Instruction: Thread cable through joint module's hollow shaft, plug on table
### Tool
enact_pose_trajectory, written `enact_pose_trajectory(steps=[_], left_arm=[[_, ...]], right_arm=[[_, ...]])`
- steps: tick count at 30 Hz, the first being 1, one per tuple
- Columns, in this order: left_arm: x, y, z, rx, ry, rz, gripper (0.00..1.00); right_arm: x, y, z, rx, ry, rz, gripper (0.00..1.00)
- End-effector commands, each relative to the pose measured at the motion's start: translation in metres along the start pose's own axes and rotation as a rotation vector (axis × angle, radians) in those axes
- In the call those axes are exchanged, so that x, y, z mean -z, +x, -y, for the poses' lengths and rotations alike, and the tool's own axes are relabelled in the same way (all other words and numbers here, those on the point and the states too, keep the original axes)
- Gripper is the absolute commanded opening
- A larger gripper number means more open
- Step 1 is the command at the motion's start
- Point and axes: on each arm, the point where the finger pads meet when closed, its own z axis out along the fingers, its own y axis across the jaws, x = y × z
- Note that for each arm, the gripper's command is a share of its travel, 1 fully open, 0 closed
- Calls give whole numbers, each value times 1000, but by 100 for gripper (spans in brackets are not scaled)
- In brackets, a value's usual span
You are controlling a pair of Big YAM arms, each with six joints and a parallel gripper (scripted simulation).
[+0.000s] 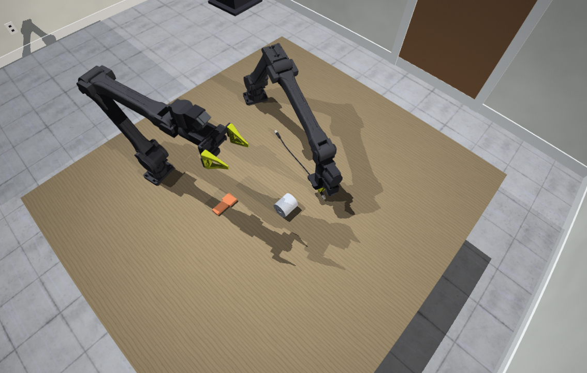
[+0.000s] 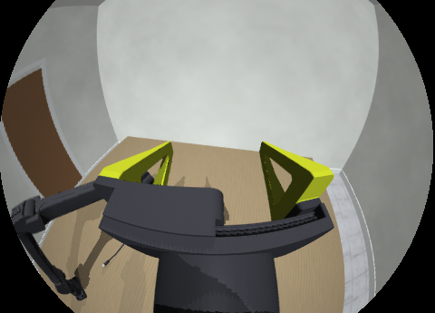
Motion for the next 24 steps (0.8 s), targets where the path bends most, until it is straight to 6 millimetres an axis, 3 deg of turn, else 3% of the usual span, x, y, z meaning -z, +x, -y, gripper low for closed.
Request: enact_pose_trajectory(steps=[1, 6, 7, 11, 13, 16, 22, 23, 24], left_arm=[[50, -35, 6, -3, -8, 93, 0], [46, -31, 1, -2, -7, 77, 0], [62, -36, 5, -4, -7, 100, 0], [73, -38, 5, -1, -7, 109, 0], [65, -36, 5, 0, -5, 92, 0], [77, -37, 5, 1, -5, 101, 0], [82, -37, 4, 2, -5, 99, 0], [72, -35, 1, 1, -5, 82, 0], [79, -37, 3, 2, -4, 90, 0]], right_arm=[[-2, -24, 6, -7, 12, 34, 96], [-2, -24, 6, -7, 12, 34, 96], [-2, -24, 6, -7, 12, 34, 96], [-2, -24, 6, -7, 12, 34, 96], [-2, -24, 6, -7, 12, 34, 96], [-2, -24, 6, -7, 12, 34, 96], [-2, -24, 6, -7, 12, 34, 96], [-2, -24, 6, -7, 12, 34, 96], [-2, -24, 6, -7, 12, 34, 96]])
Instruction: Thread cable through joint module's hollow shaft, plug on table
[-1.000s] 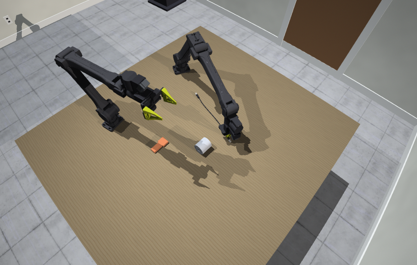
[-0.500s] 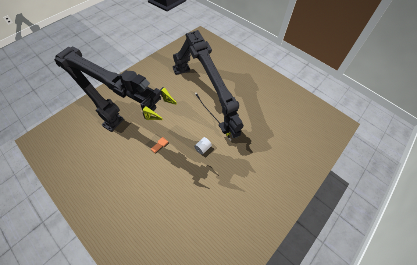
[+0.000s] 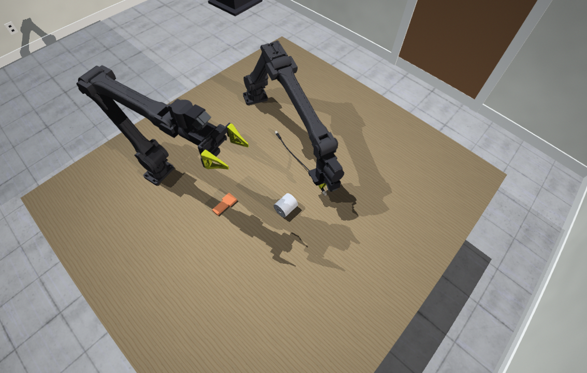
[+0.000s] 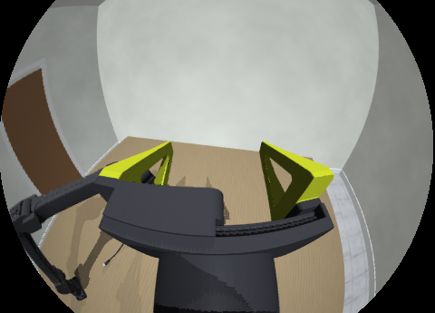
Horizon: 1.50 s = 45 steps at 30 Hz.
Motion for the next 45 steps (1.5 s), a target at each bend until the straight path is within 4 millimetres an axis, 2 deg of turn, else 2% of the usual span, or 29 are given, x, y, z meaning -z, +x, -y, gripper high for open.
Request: enact_pose_trajectory(steps=[1, 3, 5, 8, 9, 11, 12, 15, 17, 19, 21, 30, 32, 33, 34, 36, 37, 45], left_arm=[[56, -33, 3, 1, -6, 103, 0], [65, -36, 3, 3, -6, 114, 0], [60, -34, 3, 3, -6, 101, 0], [67, -34, 2, 4, -6, 103, 0], [58, -33, 2, 4, -4, 90, 0], [54, -32, 2, 4, -4, 84, 0], [45, -31, 13, -47, 0, 69, 0], [46, -31, 14, -67, 0, 70, 0], [40, -22, 16, -113, 4, 50, 0], [24, -2, 20, -176, 13, 4, 0], [33, -4, 21, -240, 11, 33, 0], [26, 3, 33, -467, 30, 28, 0], [26, 3, 33, -467, 30, 28, 0], [26, -3, 27, -482, 27, 38, 0], [23, 6, 30, -504, 34, 24, 0], [23, 6, 38, -561, 38, 26, 0], [9, 10, 41, -589, 47, 6, 0], [16, 13, 53, -791, 59, 23, 0]], right_arm=[[-2, -24, 6, -7, 12, 34, 96], [-2, -24, 6, -7, 12, 34, 96], [-2, -24, 6, -7, 12, 34, 96], [-2, -24, 6, -7, 12, 34, 96], [-2, -24, 6, -7, 12, 34, 96], [-2, -24, 6, -7, 12, 34, 96], [-2, -24, 6, -7, 12, 34, 96], [-2, -24, 6, -7, 12, 34, 96], [-2, -24, 6, -7, 12, 34, 96], [-2, -24, 6, -7, 12, 34, 96], [-2, -24, 6, -7, 12, 34, 96], [-2, -24, 6, -7, 12, 34, 96], [-2, -24, 6, -7, 12, 34, 96], [-2, -24, 6, -7, 12, 34, 96], [-2, -24, 6, -7, 12, 34, 96], [-2, -24, 6, -7, 12, 34, 96], [-2, -24, 6, -7, 12, 34, 96], [-2, -24, 6, -7, 12, 34, 96]])
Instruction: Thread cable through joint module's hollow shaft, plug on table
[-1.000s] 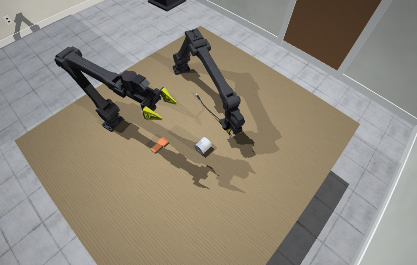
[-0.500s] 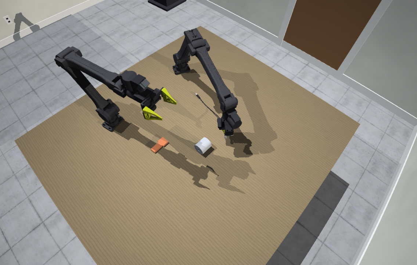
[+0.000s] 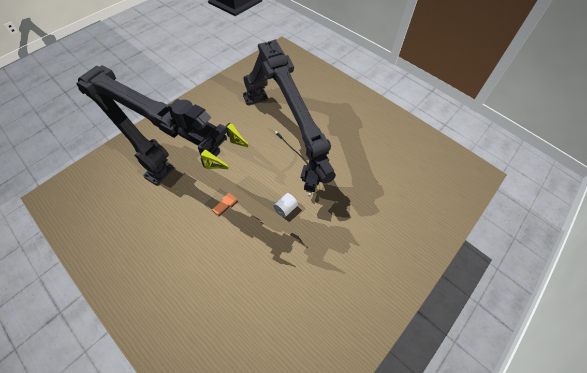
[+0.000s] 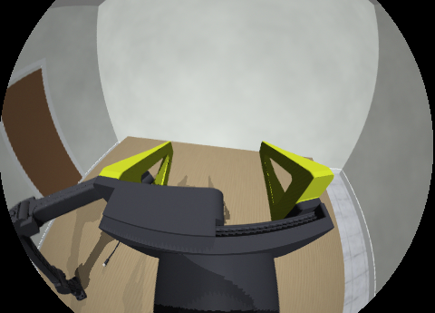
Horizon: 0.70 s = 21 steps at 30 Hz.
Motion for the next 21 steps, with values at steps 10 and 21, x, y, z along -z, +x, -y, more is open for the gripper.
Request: enact_pose_trajectory(steps=[10, 21], left_arm=[[7, -13, 25, -334, 5, 29, 0], [7, -13, 33, -547, 15, 40, 0]], right_arm=[[-2, -24, 6, -7, 12, 34, 96], [-2, -24, 6, -7, 12, 34, 96]])
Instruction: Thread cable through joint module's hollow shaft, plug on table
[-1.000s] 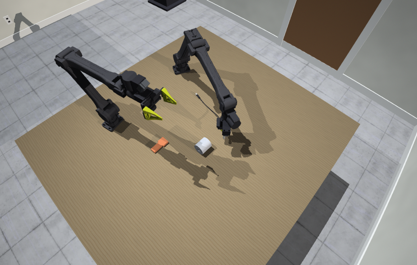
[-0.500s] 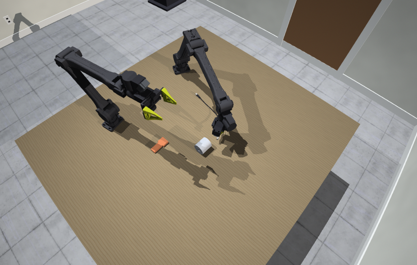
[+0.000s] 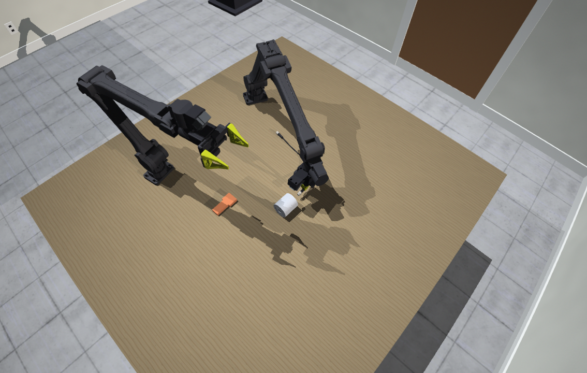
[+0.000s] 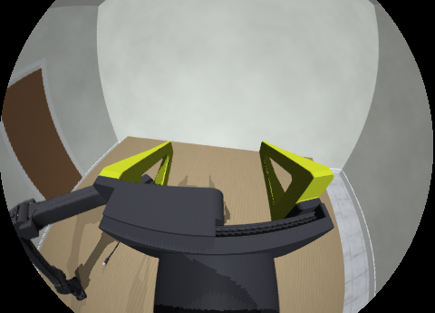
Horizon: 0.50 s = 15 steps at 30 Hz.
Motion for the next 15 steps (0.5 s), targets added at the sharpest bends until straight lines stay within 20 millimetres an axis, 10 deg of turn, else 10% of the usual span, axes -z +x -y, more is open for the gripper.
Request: enact_pose_trajectory(steps=[1, 7, 15], left_arm=[[32, 0, -16, -78, -64, 33, 0], [3, -11, 8, -45, 5, 8, 0], [16, -32, -15, -51, -44, 27, 0]], right_arm=[[-2, -24, 6, -7, 12, 34, 96], [-2, -24, 6, -7, 12, 34, 96], [-2, -24, 6, -7, 12, 34, 96]])
